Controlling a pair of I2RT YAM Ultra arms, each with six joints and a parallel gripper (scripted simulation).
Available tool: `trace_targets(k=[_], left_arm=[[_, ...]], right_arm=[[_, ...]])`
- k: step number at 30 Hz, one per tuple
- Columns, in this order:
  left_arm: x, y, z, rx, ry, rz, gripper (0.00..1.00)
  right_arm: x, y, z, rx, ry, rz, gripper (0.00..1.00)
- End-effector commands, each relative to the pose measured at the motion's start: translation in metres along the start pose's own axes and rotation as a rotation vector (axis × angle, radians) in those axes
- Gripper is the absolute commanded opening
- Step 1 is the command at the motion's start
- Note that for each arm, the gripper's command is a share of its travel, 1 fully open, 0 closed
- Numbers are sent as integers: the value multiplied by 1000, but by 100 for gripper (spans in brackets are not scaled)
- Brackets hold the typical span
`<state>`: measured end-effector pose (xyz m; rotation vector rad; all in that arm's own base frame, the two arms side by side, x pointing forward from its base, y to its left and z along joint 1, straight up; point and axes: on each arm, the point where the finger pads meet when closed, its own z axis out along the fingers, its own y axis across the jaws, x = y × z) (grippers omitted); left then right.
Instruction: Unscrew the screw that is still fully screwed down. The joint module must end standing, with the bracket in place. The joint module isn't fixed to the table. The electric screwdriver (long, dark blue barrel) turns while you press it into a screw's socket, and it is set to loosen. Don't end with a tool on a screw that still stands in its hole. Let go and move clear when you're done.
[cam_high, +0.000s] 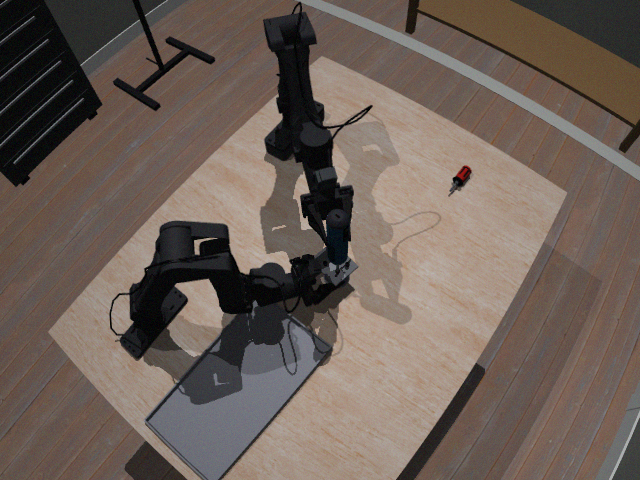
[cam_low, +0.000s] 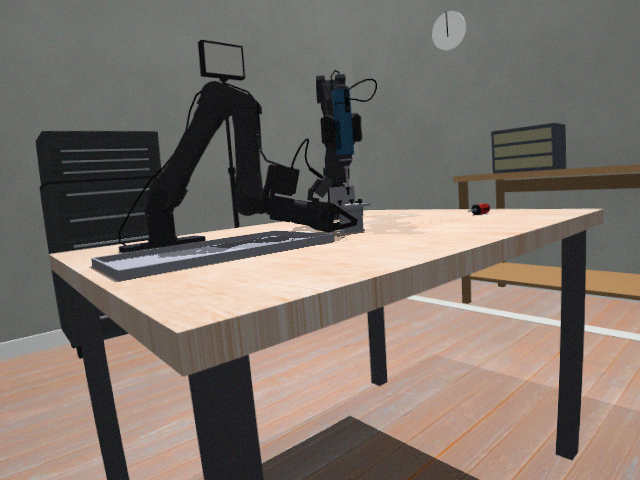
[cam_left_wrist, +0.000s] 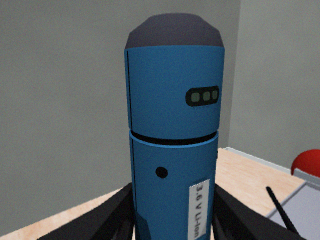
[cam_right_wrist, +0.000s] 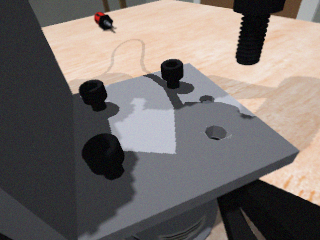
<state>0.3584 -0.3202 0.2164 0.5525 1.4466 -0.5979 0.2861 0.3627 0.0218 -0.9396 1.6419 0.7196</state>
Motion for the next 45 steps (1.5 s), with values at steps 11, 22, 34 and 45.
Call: trace_targets(k=[11, 22, 34, 45], left_arm=[[-60, 2, 4, 1, -149, 5, 42], [-65, 2, 4, 1, -149, 5, 42], [-71, 1, 4, 0, -149, 4, 42], [-76, 1, 4, 0, -149, 4, 42]], right_arm=[[-2, 0, 1, 3, -1, 3, 59], [-2, 0, 1, 3, -1, 3, 59], [-2, 0, 1, 3, -1, 3, 59], [-2, 0, 1, 3, -1, 3, 59]])
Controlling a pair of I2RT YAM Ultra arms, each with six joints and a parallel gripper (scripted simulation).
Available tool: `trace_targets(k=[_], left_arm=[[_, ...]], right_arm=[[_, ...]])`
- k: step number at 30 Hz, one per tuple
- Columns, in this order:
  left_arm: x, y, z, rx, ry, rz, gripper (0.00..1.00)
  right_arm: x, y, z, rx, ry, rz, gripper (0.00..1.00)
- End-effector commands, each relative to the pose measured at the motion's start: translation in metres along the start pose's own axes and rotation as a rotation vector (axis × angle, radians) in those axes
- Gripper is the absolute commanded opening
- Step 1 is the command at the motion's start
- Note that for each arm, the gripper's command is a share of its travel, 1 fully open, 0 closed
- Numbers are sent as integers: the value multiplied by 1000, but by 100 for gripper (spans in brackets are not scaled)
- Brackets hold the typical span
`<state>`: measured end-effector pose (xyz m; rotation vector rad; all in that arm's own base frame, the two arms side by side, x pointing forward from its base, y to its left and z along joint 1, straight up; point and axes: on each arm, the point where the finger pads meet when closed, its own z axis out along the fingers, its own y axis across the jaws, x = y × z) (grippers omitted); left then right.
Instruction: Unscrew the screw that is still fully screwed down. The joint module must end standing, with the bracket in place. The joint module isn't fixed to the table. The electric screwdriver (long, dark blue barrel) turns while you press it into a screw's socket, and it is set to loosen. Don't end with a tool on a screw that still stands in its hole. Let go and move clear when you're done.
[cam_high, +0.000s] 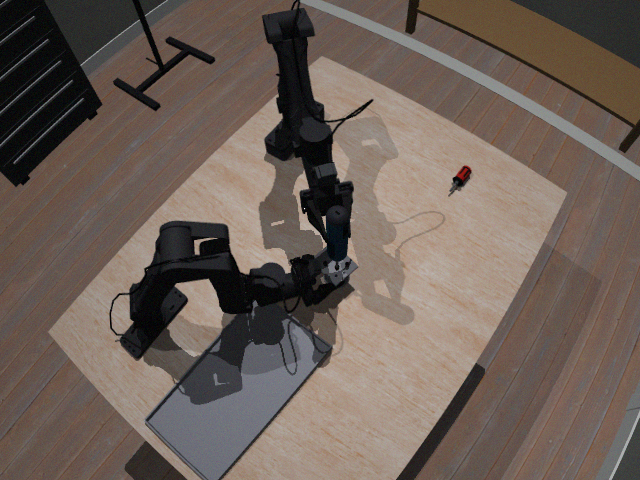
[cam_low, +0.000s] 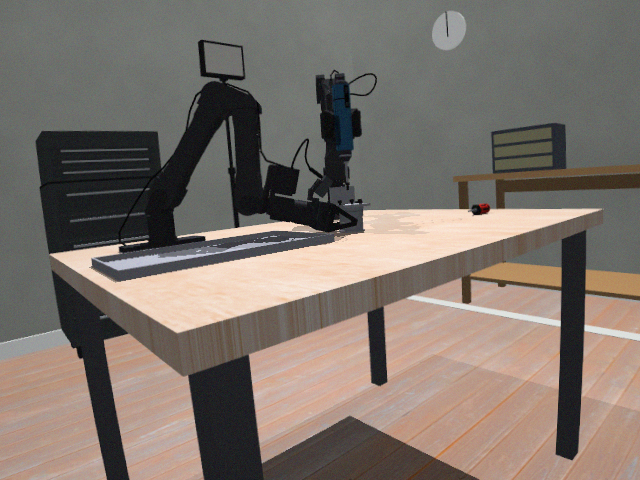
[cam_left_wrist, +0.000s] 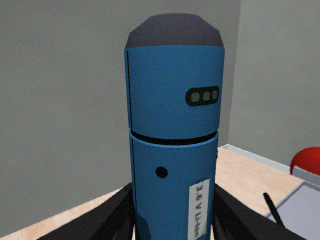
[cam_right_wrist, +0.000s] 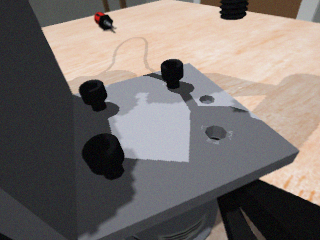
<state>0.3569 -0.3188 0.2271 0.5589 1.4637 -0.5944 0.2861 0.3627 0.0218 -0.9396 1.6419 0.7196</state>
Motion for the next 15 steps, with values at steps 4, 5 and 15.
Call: trace_targets(k=[4, 5, 15], left_arm=[[-69, 1, 4, 0, -167, 5, 42], [-70, 1, 4, 0, -167, 5, 42], [-73, 1, 4, 0, -166, 5, 42]], right_arm=[[-2, 0, 1, 3, -1, 3, 59], [-2, 0, 1, 3, -1, 3, 59], [-2, 0, 1, 3, -1, 3, 59]])
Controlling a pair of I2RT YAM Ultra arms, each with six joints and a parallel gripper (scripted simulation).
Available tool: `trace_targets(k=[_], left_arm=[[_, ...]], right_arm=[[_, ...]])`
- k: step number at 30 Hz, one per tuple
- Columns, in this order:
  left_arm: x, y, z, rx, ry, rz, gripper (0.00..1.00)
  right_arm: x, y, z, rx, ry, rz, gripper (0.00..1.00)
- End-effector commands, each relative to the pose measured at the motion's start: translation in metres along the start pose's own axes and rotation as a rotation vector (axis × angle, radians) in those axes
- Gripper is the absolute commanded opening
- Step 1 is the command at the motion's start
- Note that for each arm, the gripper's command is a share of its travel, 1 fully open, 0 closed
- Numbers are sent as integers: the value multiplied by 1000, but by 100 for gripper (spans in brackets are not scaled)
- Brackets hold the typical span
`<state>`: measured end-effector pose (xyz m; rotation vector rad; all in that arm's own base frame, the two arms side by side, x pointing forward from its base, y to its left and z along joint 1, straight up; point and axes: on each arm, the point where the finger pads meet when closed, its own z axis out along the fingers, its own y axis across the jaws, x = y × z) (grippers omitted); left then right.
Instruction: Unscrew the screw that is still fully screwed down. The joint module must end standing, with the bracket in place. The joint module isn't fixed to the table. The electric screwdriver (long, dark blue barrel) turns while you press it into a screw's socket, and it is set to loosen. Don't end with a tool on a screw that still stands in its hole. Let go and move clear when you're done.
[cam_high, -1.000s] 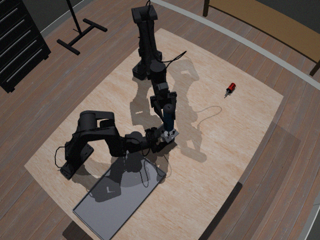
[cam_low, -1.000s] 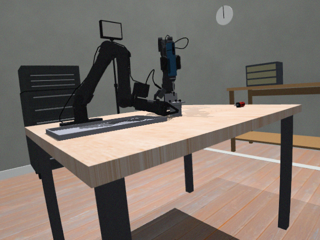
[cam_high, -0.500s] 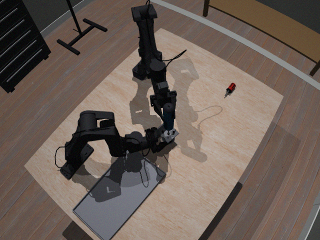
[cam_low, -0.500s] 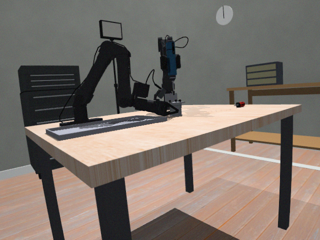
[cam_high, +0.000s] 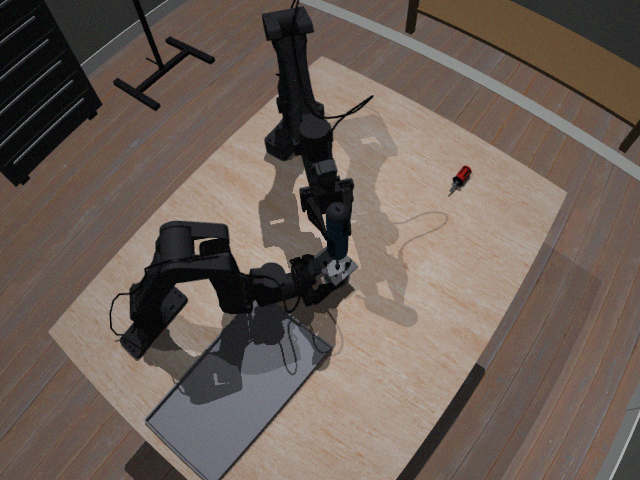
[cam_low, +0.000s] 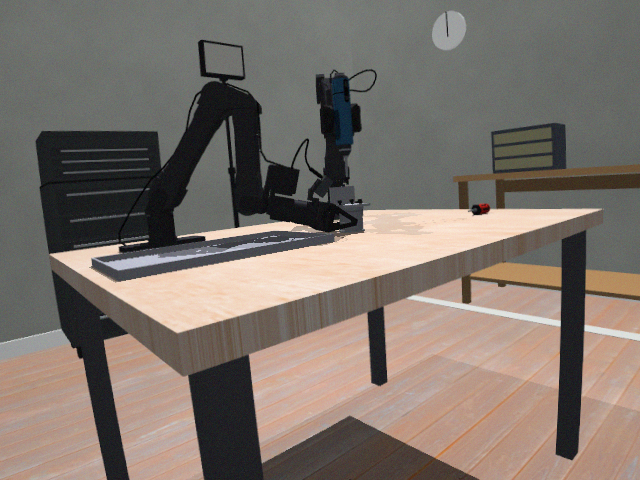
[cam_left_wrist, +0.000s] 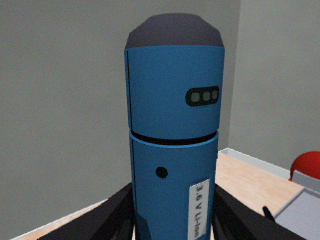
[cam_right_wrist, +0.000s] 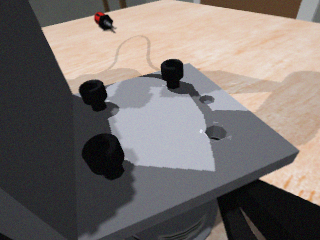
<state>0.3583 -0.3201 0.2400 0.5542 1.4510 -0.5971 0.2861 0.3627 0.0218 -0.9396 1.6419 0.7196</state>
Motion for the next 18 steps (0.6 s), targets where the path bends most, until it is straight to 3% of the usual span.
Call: trace_targets(k=[1, 18], left_arm=[[-60, 2, 2, 0, -153, 4, 42], [-64, 1, 2, 0, -153, 4, 42]], right_arm=[[-2, 0, 1, 3, -1, 3, 59], [-2, 0, 1, 3, -1, 3, 59]])
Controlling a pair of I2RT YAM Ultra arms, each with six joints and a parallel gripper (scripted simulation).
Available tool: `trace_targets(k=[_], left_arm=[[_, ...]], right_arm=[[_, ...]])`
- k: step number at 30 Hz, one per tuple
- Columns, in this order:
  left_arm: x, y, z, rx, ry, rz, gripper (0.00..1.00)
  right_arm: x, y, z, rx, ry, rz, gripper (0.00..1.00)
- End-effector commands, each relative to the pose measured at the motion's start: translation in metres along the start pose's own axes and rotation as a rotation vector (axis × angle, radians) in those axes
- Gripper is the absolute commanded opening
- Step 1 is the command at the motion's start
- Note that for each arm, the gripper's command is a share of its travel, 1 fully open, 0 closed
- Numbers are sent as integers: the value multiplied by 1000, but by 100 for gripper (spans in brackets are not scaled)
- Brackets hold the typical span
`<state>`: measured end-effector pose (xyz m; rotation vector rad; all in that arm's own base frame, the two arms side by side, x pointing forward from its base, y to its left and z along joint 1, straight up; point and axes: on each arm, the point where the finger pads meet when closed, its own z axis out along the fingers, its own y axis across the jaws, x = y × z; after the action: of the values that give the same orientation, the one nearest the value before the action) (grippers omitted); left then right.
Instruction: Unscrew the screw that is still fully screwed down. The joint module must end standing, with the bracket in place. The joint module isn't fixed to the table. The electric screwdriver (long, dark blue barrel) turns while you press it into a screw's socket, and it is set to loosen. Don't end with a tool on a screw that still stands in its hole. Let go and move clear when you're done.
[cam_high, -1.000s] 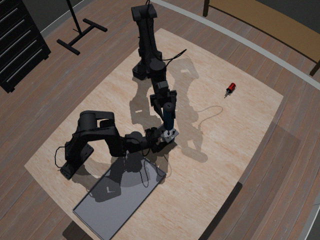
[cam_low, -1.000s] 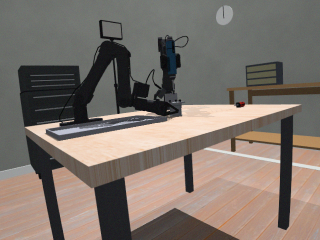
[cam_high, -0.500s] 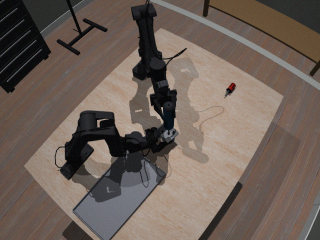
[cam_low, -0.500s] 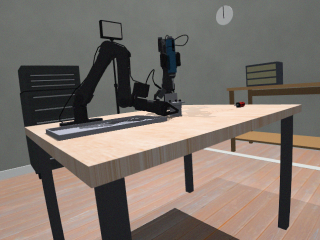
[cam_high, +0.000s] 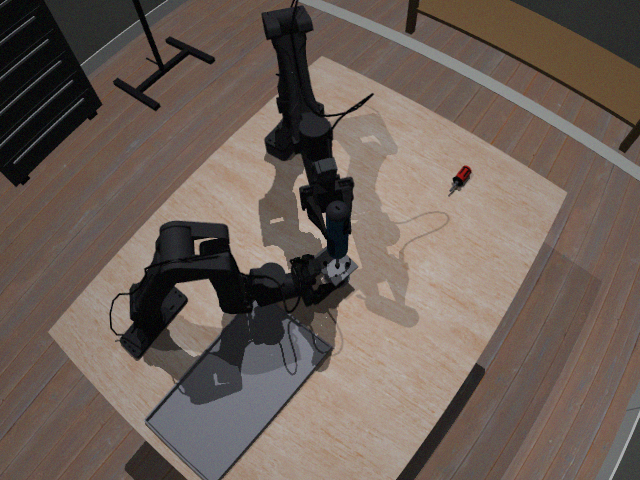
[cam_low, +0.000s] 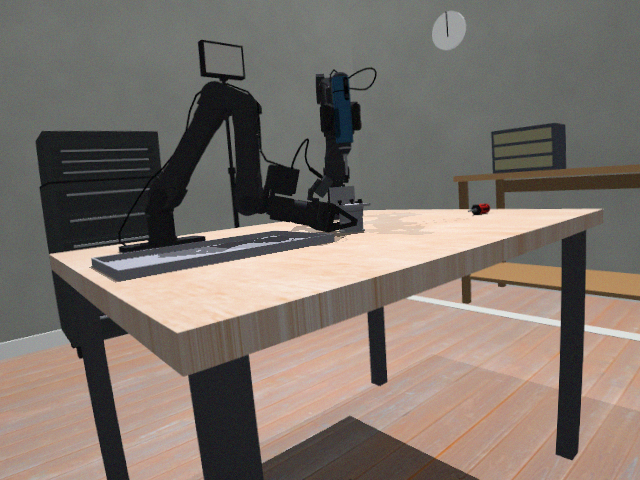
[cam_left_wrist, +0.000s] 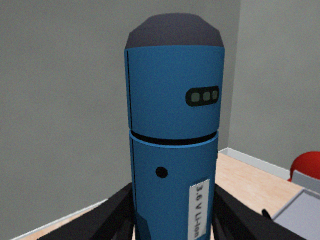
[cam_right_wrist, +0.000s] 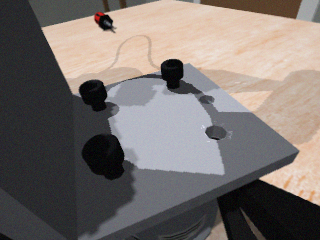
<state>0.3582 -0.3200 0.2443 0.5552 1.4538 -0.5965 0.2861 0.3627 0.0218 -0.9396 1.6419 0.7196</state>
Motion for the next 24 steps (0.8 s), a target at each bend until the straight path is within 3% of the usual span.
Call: trace_targets(k=[1, 18, 21, 24], left_arm=[[-59, 2, 2, 0, -156, 5, 42], [-59, 2, -5, -1, -156, 5, 42], [-40, 2, -14, -1, -113, 4, 42], [-55, 2, -14, -1, -145, 4, 42]], right_arm=[[-2, 0, 1, 3, -1, 3, 59], [-2, 0, 1, 3, -1, 3, 59], [-2, 0, 1, 3, -1, 3, 59], [-2, 0, 1, 3, -1, 3, 59]])
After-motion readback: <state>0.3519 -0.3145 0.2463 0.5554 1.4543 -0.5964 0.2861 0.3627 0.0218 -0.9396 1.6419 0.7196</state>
